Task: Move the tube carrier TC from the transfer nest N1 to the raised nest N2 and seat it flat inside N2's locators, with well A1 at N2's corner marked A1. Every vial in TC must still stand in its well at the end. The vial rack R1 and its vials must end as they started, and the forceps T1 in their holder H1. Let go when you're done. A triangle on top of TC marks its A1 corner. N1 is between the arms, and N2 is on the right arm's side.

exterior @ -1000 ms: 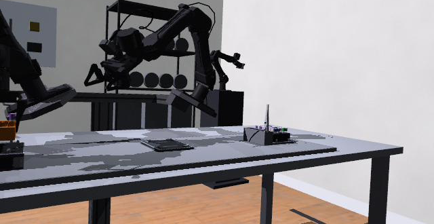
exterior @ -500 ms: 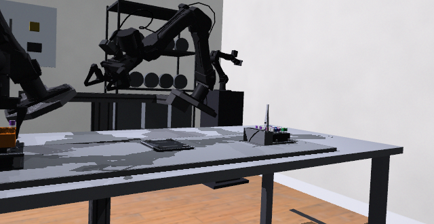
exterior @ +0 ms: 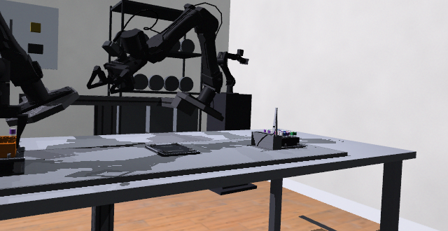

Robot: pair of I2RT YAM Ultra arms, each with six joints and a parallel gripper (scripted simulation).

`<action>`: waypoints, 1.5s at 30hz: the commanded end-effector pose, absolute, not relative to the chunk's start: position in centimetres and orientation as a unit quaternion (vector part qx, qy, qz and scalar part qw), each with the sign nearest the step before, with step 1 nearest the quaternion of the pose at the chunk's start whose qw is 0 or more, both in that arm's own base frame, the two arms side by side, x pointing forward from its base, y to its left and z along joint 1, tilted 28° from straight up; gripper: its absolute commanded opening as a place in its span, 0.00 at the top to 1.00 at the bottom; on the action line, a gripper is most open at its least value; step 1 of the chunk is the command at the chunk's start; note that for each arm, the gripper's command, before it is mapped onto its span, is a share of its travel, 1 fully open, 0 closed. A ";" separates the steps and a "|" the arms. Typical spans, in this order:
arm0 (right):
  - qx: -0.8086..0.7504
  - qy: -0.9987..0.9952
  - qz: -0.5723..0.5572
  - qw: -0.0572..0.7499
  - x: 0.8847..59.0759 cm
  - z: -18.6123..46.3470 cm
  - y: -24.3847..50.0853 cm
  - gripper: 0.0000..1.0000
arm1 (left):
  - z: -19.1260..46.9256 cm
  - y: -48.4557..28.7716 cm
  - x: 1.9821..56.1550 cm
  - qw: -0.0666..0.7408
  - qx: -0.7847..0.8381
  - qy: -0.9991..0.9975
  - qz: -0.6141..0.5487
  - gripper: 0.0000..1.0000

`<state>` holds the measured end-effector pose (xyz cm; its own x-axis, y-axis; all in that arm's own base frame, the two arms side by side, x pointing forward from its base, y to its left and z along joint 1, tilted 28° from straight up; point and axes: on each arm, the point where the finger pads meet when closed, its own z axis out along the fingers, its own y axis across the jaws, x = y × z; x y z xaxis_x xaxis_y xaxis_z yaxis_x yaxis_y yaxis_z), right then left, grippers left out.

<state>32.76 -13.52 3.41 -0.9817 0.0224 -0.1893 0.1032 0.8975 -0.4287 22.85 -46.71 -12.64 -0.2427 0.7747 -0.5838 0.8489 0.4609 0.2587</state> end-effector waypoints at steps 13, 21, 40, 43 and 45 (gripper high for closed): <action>0.034 0.966 -0.231 0.111 33.7 4.9 -13.2 0.00 | -10.3 -49.7 22.9 0.366 0.516 0.771 -0.081 0.00; 0.035 0.964 -0.234 0.124 34.2 6.1 -12.7 0.00 | -10.3 -49.7 22.9 0.366 0.516 0.771 -0.081 0.00; 0.032 0.968 -0.227 0.106 32.3 9.8 -10.7 0.00 | -10.3 -49.7 22.9 0.366 0.516 0.771 -0.081 0.00; 0.030 0.969 -0.225 0.095 32.1 9.0 -10.8 0.00 | -10.3 -49.7 22.9 0.366 0.516 0.771 -0.081 0.00; 0.030 0.969 -0.225 0.095 32.1 9.0 -10.8 0.00 | -10.3 -49.7 22.9 0.366 0.516 0.771 -0.081 0.00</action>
